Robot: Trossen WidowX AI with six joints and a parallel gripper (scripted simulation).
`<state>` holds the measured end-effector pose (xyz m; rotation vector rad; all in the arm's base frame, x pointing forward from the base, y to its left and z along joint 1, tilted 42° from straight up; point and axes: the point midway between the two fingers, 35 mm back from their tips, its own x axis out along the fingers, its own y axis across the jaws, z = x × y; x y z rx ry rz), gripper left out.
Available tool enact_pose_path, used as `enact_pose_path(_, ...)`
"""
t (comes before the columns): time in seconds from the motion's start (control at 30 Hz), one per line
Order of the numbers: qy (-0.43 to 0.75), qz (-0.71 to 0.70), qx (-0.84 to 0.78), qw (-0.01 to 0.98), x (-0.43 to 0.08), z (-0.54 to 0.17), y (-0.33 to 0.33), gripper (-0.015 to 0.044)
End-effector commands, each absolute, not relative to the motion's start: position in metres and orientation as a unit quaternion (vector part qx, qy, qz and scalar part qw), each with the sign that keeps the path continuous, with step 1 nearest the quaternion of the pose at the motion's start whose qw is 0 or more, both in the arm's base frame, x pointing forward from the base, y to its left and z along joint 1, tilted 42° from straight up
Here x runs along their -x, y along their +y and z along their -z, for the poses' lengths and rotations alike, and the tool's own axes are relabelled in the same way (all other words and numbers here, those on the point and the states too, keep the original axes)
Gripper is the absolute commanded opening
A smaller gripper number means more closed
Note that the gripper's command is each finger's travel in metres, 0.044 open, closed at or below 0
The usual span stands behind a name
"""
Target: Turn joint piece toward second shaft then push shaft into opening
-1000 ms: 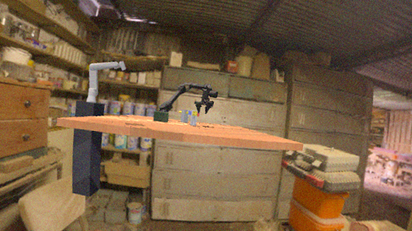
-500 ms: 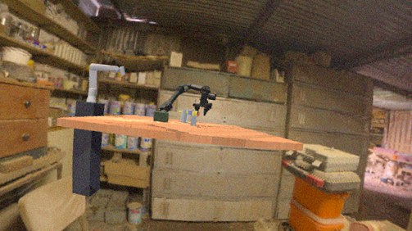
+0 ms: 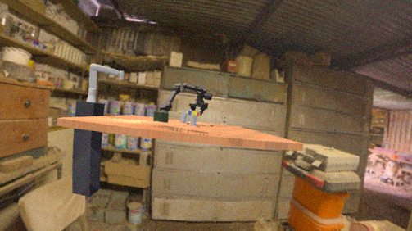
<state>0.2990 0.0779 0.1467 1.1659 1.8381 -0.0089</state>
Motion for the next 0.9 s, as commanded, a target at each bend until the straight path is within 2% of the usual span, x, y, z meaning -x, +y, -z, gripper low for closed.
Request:
enact_pose_path(0.0, 0.749, 0.005, -0.477, 0.461, -0.296, -0.144, 0.083, 0.0440)
enact_pose_path(0.57, 0.749, 0.004, -0.477, 0.460, -0.293, -0.128, 0.101, 0.0440)
enact_pose_path(0.87, 0.749, 0.004, -0.477, 0.460, -0.293, -0.128, 0.101, 0.0204)
